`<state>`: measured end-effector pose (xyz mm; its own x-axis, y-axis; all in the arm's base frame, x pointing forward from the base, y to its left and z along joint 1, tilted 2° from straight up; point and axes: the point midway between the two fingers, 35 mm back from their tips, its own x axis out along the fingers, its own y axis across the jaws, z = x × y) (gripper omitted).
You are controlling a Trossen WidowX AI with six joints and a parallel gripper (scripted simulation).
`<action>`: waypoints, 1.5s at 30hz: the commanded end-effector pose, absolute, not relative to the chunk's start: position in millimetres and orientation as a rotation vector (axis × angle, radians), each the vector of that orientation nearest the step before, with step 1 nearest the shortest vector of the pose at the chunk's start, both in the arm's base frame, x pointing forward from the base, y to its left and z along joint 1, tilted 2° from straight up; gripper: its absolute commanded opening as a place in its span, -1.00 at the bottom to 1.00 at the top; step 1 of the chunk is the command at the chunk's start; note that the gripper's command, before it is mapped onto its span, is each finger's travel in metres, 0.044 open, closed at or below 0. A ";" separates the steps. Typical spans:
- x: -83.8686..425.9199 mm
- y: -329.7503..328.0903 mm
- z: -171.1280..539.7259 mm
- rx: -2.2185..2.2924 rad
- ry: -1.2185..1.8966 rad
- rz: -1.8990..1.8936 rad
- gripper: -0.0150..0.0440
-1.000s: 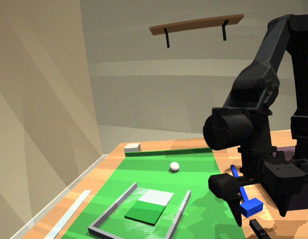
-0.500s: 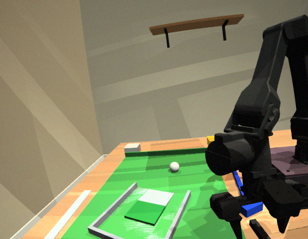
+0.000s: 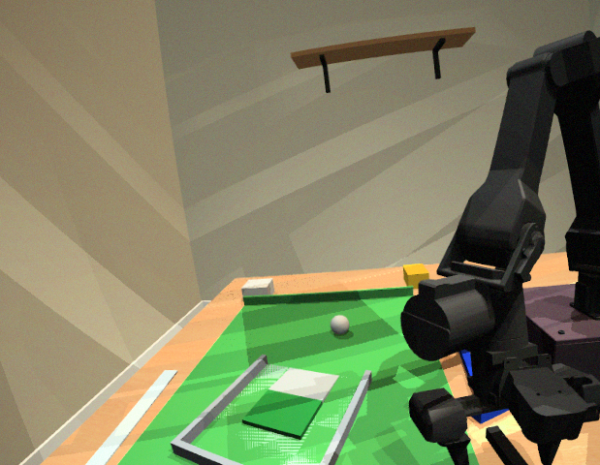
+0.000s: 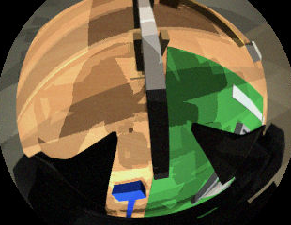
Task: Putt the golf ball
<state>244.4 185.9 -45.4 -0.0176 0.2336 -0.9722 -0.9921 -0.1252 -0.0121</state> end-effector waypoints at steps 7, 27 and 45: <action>244.2 185.6 -51.1 -1.119 0.973 1.405 0.73; 244.8 186.0 -47.9 -1.119 0.973 1.405 -0.49; 243.1 188.1 49.2 -1.117 0.974 1.407 -0.49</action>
<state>243.6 186.6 40.0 -0.0197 0.2250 -0.9741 -0.9919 -0.1268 -0.0092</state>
